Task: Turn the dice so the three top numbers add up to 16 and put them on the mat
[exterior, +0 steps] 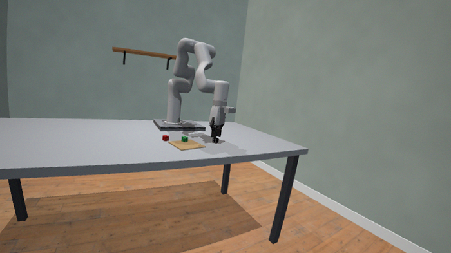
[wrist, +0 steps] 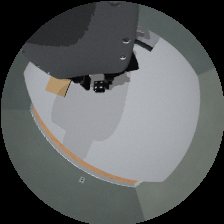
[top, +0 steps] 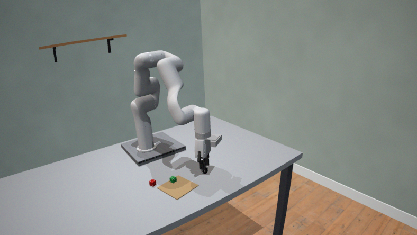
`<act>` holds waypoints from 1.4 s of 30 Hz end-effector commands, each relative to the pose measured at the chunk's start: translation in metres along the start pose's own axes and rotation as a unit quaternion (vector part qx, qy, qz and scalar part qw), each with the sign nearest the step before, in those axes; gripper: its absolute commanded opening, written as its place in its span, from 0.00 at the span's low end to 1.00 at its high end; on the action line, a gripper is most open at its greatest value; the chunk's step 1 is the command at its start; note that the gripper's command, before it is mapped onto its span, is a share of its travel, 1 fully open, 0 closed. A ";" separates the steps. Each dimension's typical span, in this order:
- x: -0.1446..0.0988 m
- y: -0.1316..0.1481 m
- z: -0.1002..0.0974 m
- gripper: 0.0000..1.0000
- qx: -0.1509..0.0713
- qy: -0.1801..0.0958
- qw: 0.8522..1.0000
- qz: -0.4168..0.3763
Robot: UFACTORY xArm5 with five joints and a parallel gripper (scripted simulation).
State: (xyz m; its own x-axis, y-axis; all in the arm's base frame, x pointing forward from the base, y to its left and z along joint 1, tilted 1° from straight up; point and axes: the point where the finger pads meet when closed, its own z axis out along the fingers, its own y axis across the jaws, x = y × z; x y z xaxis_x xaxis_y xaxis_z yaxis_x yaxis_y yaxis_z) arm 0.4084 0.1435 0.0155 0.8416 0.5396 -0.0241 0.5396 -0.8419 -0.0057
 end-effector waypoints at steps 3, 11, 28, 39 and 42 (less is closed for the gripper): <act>0.001 0.000 -0.001 0.42 0.000 0.002 1.000 0.000; 0.001 0.000 -0.001 0.42 0.000 0.002 1.000 0.000; 0.001 0.000 0.004 0.42 0.000 0.002 1.000 0.000; 0.001 0.000 0.022 0.42 0.000 0.002 1.000 0.000; 0.002 0.000 0.025 0.42 0.000 0.002 1.000 0.000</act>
State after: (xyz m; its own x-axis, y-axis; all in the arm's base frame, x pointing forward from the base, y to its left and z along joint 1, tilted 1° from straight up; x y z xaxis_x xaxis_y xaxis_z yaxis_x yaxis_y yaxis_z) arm 0.4076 0.1434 -0.0068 0.8416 0.5396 -0.0246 0.5396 -0.8419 -0.0058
